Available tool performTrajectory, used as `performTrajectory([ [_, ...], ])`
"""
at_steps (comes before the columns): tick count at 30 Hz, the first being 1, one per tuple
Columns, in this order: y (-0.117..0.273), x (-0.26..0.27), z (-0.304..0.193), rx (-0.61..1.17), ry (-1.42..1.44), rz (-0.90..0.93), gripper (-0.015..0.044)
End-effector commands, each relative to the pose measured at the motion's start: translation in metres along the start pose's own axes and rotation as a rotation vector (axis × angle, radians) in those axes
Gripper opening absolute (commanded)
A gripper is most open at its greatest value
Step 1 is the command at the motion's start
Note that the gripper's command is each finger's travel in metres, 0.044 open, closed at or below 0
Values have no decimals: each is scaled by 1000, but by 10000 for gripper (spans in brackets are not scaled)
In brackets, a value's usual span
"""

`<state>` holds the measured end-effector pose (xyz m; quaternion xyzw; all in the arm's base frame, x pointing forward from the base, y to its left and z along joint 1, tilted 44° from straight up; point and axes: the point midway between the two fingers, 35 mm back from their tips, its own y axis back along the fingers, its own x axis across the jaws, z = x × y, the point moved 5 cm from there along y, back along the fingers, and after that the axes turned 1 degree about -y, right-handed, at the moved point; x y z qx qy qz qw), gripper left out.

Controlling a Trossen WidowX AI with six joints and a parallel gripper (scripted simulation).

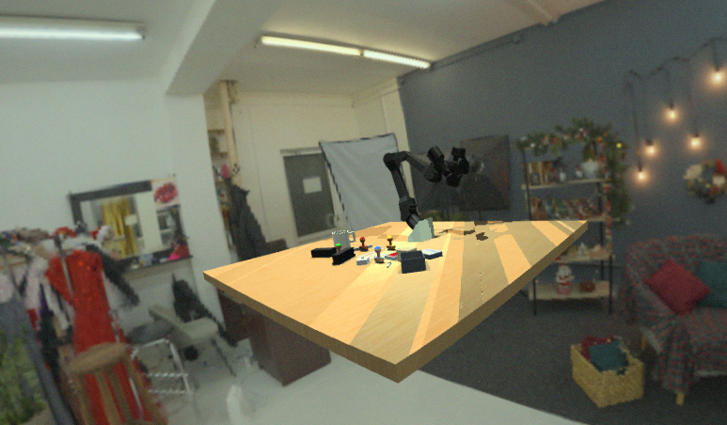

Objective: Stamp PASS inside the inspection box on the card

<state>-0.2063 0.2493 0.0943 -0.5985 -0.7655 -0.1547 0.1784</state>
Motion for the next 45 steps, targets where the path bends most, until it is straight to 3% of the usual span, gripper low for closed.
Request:
performTrajectory([
  [1,1,2,1,-6,2,8,374],
  [7,51,47,29,-228,73,254,216],
  [16,162,87,57,-643,137,532,214],
  [24,253,77,60,-906,89,685,214],
  [31,292,72,61,-1070,73,706,214],
  [37,372,47,53,-1418,-4,666,214],
  [45,460,-16,17,-1785,-207,466,214],
])
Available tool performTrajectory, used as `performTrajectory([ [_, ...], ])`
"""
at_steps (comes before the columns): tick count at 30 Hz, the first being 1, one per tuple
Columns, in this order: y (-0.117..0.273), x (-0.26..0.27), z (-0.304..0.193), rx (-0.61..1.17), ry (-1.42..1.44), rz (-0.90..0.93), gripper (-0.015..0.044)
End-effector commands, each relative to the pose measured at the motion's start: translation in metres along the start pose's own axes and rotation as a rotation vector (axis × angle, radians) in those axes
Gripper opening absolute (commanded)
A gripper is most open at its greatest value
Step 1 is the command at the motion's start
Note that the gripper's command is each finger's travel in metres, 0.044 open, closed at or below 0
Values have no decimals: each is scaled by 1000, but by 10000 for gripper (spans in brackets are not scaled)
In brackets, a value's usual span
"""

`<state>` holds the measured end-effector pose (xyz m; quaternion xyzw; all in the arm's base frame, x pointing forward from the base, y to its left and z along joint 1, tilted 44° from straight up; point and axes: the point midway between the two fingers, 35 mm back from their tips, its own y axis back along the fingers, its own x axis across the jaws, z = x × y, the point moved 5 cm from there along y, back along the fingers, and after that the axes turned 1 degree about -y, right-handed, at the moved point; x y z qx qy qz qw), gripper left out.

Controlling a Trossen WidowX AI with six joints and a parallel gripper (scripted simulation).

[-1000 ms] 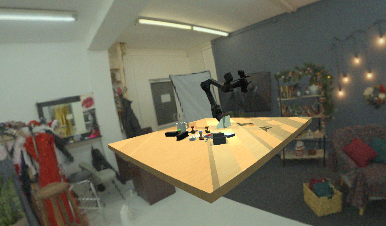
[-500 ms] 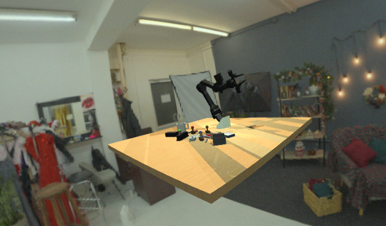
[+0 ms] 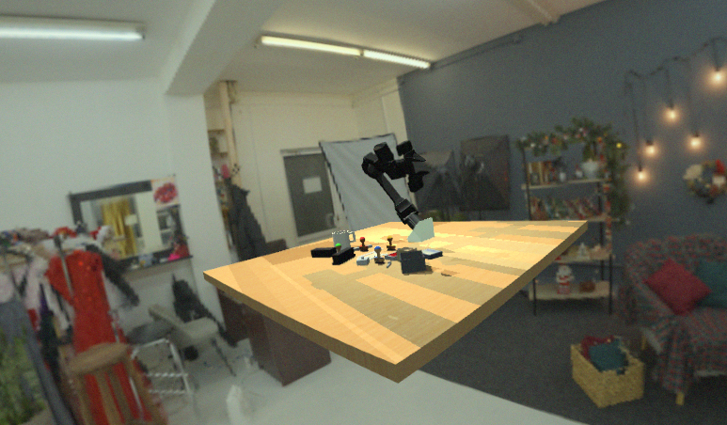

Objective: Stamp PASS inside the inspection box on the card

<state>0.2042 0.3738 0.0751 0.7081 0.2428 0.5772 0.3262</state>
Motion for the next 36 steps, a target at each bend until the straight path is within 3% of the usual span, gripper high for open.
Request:
performTrajectory([
  [1,25,-5,52,-176,46,-108,214],
  [8,83,-34,128,-394,122,-402,214],
  [14,152,-68,175,-474,195,-743,214],
  [20,224,-98,201,-435,254,-1070,214],
  [27,314,-132,204,-261,310,-1420,214],
  [36,332,-138,200,-216,318,-1476,214],
])
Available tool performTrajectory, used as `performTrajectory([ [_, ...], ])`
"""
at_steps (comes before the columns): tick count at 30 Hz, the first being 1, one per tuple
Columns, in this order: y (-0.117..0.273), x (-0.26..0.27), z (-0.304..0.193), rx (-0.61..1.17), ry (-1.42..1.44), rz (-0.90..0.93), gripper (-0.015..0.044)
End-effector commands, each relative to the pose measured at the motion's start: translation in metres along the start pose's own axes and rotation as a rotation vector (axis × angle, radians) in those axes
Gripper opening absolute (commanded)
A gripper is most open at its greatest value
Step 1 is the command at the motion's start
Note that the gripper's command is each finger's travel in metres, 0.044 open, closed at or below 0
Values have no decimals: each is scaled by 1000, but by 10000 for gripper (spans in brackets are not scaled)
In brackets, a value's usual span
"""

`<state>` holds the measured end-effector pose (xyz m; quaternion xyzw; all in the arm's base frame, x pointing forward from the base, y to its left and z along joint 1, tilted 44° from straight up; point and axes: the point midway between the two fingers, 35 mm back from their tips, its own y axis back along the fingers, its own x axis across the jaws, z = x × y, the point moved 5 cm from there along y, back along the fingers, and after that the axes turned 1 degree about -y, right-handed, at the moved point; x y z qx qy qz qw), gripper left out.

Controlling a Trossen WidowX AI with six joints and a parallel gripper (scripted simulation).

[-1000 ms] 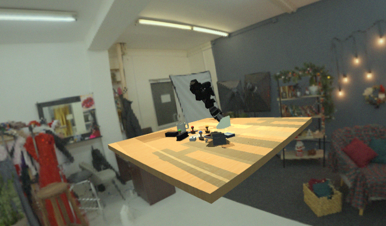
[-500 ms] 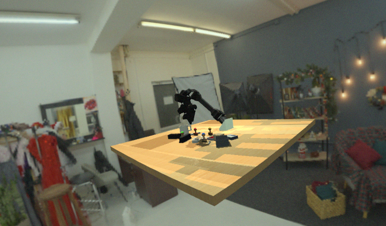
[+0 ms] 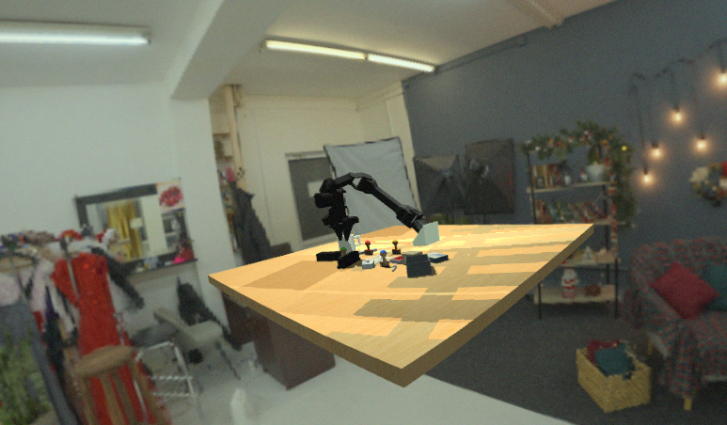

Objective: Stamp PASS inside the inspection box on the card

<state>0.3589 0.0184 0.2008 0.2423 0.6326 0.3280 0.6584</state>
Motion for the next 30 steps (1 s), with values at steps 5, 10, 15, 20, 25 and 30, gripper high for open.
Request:
performTrajectory([
  [5,1,-8,3,-1,15,-16,214],
  [10,-6,-8,4,-1,15,-15,214],
  [15,-15,-8,4,-1,15,-15,214],
  [20,-23,-8,5,-1,15,-15,214],
  [25,-31,-8,5,-1,15,-15,214],
  [30,-39,-8,5,-2,15,-15,214],
])
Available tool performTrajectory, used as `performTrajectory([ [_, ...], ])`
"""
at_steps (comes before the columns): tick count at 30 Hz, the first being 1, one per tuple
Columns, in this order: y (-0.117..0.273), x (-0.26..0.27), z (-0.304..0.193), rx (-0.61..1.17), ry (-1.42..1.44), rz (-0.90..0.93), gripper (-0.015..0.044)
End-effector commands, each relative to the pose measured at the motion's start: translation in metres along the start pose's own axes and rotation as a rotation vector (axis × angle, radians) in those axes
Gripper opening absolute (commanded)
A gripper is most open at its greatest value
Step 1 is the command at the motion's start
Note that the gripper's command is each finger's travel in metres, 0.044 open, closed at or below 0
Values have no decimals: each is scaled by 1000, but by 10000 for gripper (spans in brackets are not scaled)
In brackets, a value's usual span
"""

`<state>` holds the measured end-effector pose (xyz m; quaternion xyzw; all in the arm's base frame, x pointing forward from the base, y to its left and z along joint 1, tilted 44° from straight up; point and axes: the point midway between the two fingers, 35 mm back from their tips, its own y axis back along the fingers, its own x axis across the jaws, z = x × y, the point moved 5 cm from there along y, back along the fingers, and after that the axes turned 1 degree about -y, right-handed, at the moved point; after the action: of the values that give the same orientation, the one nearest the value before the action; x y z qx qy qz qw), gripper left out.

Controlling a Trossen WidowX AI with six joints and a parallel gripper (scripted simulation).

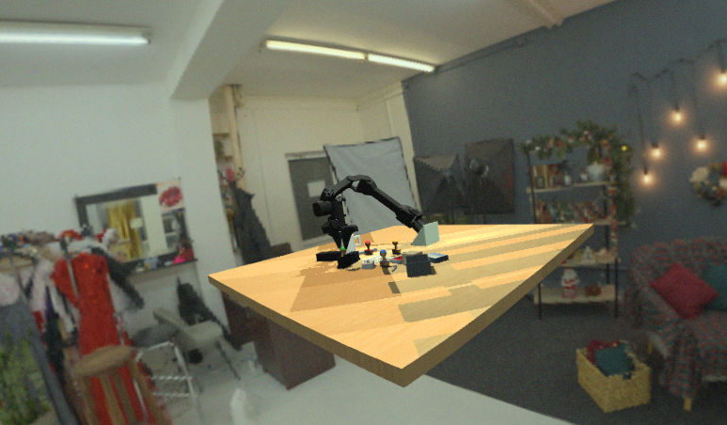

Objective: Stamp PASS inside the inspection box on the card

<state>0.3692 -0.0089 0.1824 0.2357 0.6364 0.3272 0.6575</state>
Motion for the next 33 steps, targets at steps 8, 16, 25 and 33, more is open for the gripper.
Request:
performTrajectory([
  [8,-19,0,-2,3,5,-6,214],
  [16,-32,-1,-3,3,5,-7,214],
  [25,-36,-1,-2,0,-1,-7,188],
  [33,-36,-1,-2,0,-1,-7,75],
])
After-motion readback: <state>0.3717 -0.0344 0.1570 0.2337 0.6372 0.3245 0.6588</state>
